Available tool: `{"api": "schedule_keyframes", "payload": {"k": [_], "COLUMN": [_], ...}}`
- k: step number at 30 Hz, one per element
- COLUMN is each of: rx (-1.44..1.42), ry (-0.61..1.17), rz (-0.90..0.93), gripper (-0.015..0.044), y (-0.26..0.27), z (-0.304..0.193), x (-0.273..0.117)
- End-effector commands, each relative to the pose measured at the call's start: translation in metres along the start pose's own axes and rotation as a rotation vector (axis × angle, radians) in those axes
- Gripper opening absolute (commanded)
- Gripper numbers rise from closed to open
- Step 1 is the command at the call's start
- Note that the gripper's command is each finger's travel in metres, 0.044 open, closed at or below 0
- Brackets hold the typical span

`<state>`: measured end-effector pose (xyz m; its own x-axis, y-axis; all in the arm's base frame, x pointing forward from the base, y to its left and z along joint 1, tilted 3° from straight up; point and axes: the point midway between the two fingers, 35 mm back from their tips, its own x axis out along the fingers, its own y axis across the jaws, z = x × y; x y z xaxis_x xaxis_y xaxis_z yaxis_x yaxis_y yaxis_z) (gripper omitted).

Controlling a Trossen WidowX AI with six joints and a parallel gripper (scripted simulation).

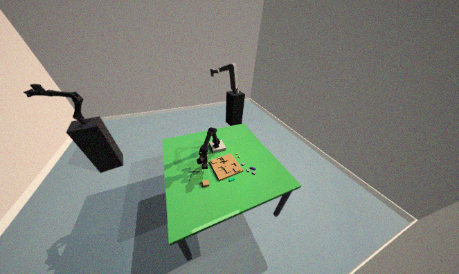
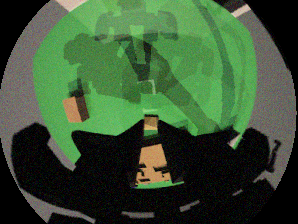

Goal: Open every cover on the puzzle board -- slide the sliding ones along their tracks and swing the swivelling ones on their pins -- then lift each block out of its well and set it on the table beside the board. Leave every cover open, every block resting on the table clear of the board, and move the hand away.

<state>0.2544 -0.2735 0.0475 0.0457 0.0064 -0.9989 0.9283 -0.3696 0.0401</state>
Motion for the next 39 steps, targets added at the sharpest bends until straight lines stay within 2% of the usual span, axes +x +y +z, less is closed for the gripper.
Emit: {"api": "schedule_keyframes", "payload": {"k": [1, 28, 39], "rx": [0.0, 0.0, -0.005], "ry": [0.004, 0.005, 0.001], "rz": [-0.001, -0.002, -0.002], "gripper": [0.008, 0.008, 0.0369], "y": [0.0, -0.005, -0.004], "z": [-0.001, -0.003, -0.002], "x": [0.008, 0.048, 0.044]}}
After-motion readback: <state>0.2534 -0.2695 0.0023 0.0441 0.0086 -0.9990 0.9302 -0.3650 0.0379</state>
